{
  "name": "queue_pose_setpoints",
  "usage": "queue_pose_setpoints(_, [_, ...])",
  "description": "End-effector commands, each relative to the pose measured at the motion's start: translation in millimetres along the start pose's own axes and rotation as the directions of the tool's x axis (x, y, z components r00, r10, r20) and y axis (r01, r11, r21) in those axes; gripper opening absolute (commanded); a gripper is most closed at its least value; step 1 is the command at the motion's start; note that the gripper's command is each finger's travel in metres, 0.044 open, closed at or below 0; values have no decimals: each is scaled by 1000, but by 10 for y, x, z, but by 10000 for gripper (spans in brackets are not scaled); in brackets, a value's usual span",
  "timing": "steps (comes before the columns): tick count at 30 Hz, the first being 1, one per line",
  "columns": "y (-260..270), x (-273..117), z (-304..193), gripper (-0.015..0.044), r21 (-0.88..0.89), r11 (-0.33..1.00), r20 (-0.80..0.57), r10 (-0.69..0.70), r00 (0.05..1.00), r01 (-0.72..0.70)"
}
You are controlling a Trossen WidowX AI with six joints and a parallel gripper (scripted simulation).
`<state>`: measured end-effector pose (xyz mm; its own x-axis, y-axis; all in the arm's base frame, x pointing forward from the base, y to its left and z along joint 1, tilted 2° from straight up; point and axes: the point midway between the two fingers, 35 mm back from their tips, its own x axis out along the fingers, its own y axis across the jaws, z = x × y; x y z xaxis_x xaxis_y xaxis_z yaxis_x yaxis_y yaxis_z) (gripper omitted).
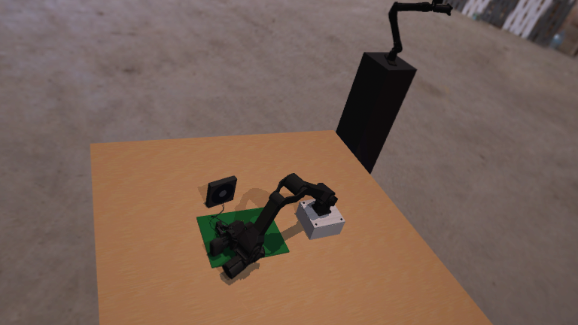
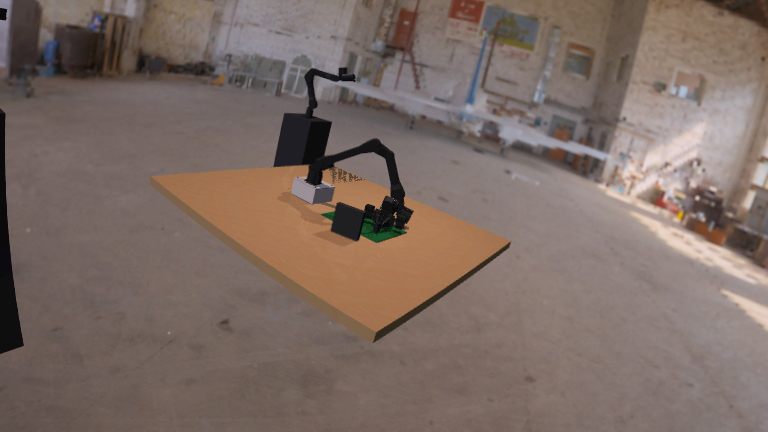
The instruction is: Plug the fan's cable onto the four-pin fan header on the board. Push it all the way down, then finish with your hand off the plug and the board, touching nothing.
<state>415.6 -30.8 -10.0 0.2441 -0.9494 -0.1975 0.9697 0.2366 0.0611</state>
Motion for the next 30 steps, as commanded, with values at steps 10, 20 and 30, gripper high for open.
queue_pose_setpoints(10, [-2,0,0,0,-2,1000,0,0,1000,0])
queue_pose_setpoints(20, [-2,0,0,0,-2,1000,0,0,1000,0])
queue_pose_setpoints(30, [0,0,0,140,0,1000,0,0,1000,0])
